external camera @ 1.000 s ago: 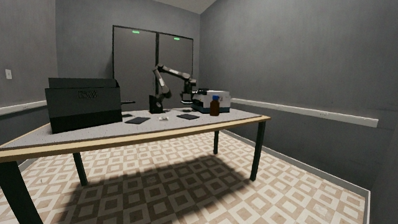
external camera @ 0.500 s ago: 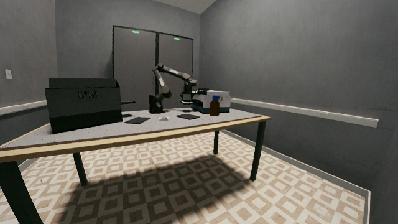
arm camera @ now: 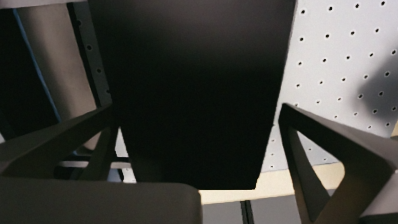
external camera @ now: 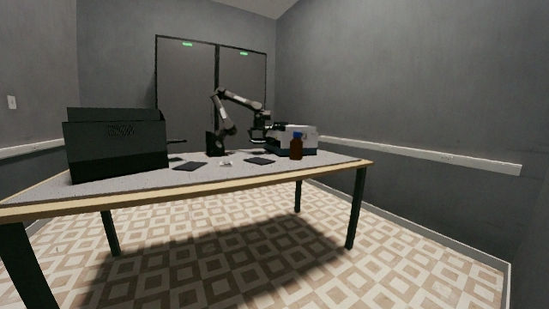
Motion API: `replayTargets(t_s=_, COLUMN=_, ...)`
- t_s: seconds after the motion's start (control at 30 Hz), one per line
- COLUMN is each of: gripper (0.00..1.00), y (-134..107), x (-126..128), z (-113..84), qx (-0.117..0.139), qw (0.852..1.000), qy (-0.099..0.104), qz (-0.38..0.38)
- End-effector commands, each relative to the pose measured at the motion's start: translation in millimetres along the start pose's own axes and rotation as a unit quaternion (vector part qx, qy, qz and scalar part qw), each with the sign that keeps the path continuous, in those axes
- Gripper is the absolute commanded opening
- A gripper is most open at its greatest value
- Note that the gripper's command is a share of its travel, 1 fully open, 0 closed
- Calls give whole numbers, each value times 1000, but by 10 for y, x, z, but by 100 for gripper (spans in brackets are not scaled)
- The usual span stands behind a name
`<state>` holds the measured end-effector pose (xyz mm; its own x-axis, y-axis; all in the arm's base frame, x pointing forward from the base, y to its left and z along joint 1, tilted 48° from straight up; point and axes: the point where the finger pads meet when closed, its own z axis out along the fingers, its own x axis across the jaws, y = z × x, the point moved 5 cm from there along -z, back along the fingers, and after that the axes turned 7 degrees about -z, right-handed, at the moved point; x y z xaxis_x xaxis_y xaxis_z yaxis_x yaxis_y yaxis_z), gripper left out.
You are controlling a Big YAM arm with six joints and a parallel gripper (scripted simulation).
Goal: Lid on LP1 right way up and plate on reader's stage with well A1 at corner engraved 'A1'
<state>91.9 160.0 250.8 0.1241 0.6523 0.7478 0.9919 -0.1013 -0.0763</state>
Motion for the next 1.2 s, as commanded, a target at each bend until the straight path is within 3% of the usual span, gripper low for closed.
replayTargets(t_s=0.0, gripper=100, y=31, x=48, z=-5, qx=-4, qw=1000, qy=5, qz=5)
replayTargets(t_s=0.27, gripper=100, y=1, x=129, z=-109, qx=-10, qw=1000, qy=16, qz=-10)
replayTargets(t_s=0.7, gripper=100, y=11, x=167, z=-126, qx=-7, qw=1000, qy=11, qz=-13)
replayTargets(t_s=0.93, gripper=100, y=18, x=243, z=-175, qx=-18, qw=999, qy=29, qz=-21)
replayTargets(t_s=1.17, gripper=100, y=22, x=269, z=-194, qx=-20, qw=999, qy=32, qz=-16)
